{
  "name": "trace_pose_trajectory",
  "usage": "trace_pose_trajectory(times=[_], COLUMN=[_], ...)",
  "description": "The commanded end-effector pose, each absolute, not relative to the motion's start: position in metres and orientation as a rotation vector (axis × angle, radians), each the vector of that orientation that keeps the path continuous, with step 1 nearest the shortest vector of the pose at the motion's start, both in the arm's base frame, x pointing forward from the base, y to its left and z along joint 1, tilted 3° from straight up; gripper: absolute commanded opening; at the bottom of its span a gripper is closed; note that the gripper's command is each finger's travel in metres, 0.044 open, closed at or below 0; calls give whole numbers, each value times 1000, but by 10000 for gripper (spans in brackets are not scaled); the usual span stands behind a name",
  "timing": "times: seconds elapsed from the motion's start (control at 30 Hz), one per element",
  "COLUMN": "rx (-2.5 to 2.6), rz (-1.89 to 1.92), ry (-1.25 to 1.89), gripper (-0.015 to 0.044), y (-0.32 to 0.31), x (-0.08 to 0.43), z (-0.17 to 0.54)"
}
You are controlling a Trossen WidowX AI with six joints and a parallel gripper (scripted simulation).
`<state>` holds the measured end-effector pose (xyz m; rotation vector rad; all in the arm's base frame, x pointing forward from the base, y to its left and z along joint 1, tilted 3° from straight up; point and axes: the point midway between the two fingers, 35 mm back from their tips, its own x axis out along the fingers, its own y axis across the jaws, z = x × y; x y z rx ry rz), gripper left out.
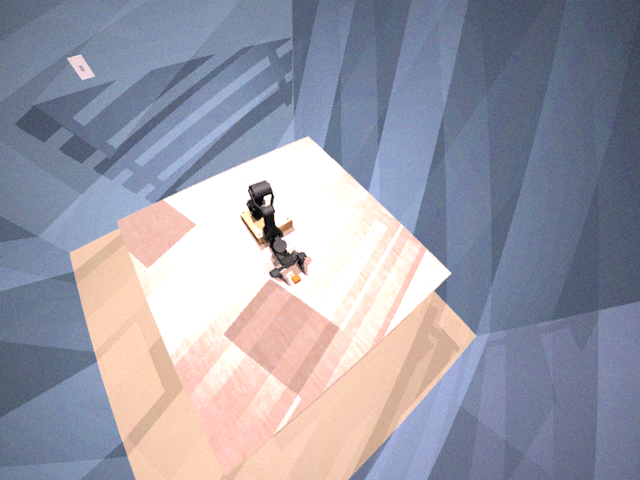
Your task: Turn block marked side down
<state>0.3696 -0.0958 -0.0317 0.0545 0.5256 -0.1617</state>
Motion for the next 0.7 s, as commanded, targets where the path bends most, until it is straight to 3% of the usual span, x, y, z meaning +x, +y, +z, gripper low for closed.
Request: trace_pose_trajectory(times=[0.0, 0.5, 0.67], rx=[60, 61, 76], rz=[-159, -159, -158], ry=[523, 529, 693], gripper=[440, 440, 440], y=[-95, -96, -100], x=[370, 370, 381], z=[-31, -31, -24])
